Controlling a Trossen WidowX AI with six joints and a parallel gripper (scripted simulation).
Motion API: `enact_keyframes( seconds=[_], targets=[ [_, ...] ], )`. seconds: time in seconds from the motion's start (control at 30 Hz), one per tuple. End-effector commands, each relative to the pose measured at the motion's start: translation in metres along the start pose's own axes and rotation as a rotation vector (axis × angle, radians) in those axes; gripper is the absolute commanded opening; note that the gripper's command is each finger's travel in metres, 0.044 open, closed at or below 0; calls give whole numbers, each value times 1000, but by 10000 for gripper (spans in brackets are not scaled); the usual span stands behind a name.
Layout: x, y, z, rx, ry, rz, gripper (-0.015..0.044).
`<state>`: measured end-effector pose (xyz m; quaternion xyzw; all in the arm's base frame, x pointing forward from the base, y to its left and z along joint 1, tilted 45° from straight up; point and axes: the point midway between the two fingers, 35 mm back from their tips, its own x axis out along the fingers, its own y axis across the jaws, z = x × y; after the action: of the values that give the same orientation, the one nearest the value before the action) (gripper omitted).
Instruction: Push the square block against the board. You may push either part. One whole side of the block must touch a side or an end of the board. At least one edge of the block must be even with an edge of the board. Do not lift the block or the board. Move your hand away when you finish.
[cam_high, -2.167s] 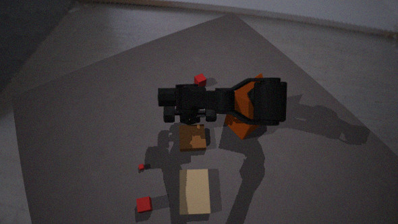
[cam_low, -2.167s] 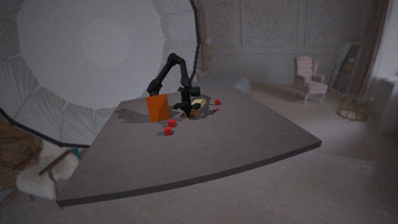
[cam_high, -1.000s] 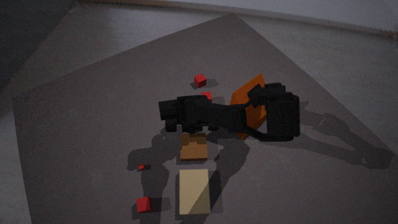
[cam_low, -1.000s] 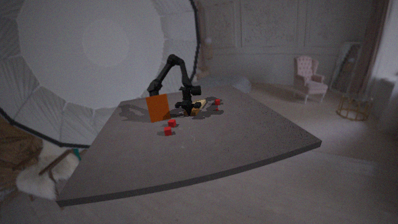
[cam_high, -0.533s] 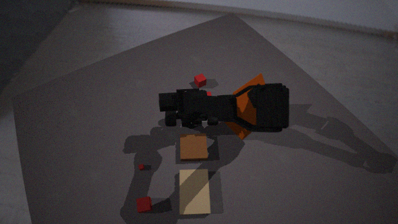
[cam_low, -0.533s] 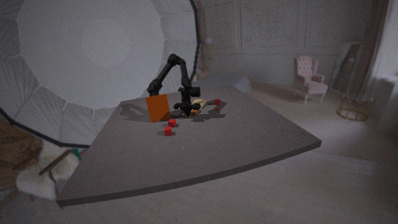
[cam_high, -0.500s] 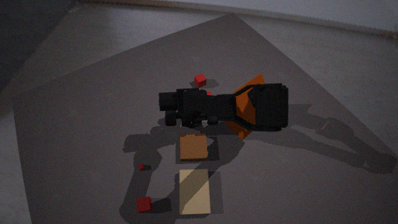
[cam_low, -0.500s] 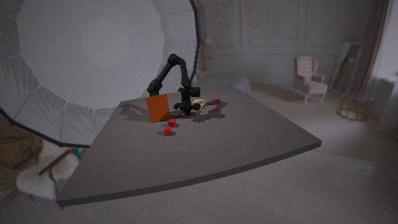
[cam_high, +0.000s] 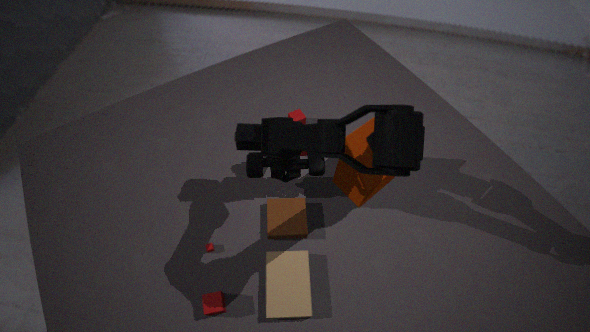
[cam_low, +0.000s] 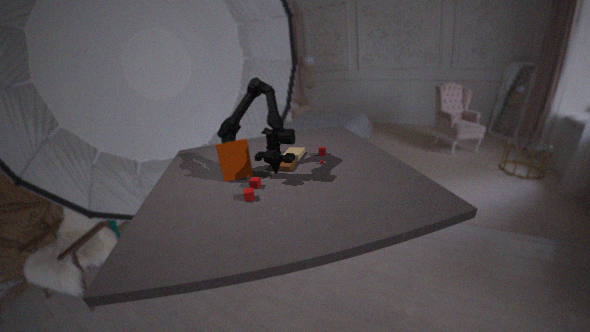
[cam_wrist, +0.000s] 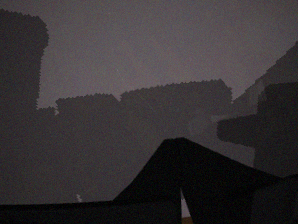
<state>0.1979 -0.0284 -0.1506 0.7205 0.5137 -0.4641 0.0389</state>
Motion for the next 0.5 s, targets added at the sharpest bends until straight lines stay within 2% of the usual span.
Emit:
enact_keyframes(
  seconds=[0.0,0.23,0.47],
  targets=[
    [-39,5,0,-13,-1,24,0],
    [-43,4,0,-36,-2,24,0],
    [-43,4,-3,-272,-4,24,0]
  ],
)
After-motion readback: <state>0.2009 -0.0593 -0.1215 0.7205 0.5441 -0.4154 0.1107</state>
